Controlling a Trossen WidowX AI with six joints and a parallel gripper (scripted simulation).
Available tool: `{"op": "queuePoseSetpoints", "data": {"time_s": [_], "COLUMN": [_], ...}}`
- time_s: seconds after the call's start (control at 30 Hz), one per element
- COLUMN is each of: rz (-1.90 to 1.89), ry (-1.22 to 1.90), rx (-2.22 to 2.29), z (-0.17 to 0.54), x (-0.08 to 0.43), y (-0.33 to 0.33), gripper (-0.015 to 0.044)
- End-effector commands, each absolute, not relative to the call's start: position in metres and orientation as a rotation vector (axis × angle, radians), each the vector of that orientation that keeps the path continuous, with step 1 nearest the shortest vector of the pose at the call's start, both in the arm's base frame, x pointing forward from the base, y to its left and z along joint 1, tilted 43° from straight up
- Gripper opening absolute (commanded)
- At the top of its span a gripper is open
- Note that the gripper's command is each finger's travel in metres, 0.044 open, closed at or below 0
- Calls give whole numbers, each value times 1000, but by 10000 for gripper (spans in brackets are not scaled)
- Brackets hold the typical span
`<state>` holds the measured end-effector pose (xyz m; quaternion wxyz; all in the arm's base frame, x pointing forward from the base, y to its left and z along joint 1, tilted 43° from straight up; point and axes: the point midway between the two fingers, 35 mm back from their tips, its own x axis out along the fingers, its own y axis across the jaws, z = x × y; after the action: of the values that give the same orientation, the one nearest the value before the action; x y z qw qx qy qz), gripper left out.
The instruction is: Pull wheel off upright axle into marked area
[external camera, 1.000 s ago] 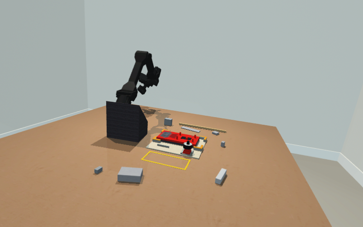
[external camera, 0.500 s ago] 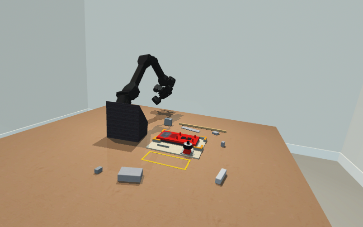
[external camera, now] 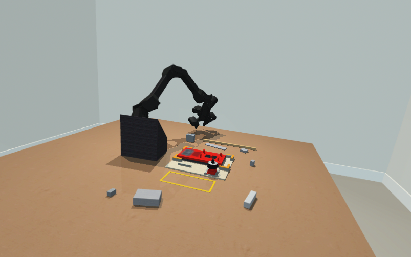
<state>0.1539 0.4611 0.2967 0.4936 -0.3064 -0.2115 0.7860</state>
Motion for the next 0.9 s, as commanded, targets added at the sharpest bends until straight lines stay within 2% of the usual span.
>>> {"op": "queuePoseSetpoints", "data": {"time_s": [0.0,0.4,0.87], "rz": [1840,1635,1366], "ry": [-315,102,630], "rx": [-729,-650,-403], "z": [271,203,119], "x": [206,318,394], "y": [445,379,269], "gripper": [300,300,300]}}
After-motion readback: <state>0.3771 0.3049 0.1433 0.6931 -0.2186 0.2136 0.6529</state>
